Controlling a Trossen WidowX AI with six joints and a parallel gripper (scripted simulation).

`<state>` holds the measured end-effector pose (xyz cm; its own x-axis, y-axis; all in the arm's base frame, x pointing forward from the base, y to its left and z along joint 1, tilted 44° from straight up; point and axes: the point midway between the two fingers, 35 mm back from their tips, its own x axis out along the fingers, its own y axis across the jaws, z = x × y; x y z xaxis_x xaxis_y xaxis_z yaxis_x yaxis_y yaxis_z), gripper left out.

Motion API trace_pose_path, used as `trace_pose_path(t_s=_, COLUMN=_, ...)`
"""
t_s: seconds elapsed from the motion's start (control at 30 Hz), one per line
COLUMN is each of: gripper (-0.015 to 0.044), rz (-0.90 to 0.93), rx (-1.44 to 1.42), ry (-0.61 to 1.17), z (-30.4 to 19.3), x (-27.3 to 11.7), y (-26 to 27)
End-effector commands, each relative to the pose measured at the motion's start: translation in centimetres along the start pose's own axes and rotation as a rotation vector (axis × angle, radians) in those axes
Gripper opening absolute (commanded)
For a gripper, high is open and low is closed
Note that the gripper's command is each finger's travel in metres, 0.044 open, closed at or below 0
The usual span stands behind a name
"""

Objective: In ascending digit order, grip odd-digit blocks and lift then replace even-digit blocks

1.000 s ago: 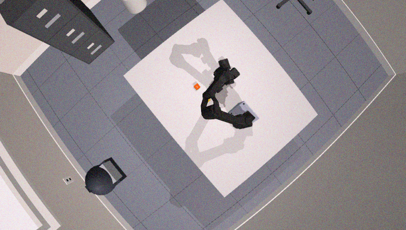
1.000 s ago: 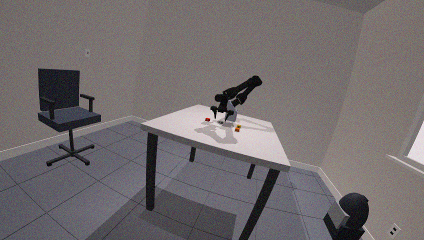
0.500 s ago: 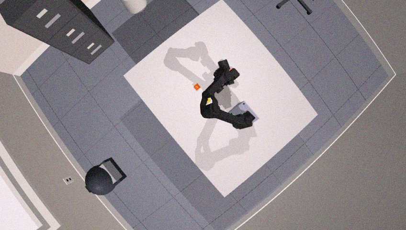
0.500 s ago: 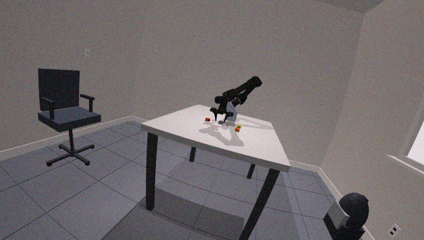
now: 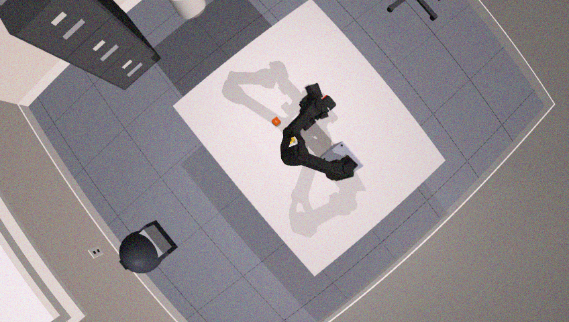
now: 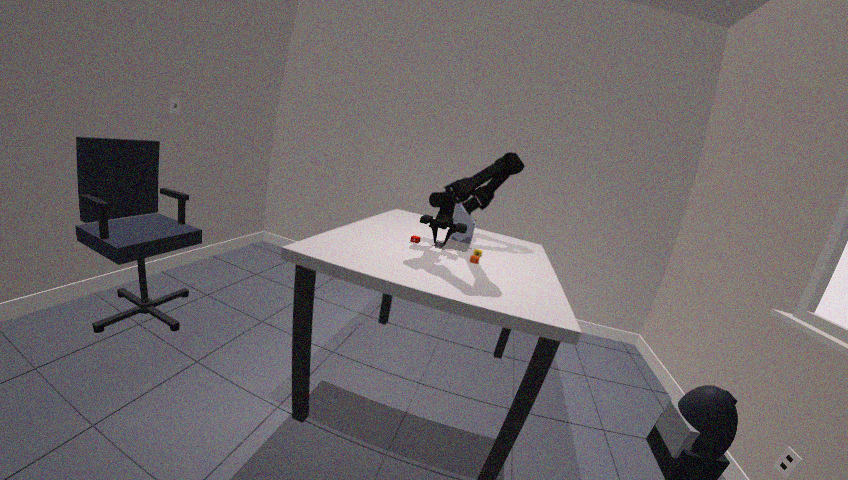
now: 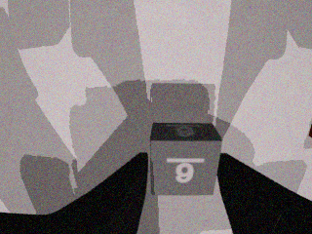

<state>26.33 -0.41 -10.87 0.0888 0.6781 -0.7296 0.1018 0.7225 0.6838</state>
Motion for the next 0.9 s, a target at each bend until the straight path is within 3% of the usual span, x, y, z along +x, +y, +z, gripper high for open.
trace_pose_path(t_s=0.0, gripper=0.0120, rz=0.005, rx=0.003, ry=-0.003, z=0.0, x=0.0, y=0.0)
trace_pose_path(t_s=0.87, gripper=0.0120, rz=0.004, rx=0.002, ry=-0.003, z=0.0, x=-1.5, y=0.0)
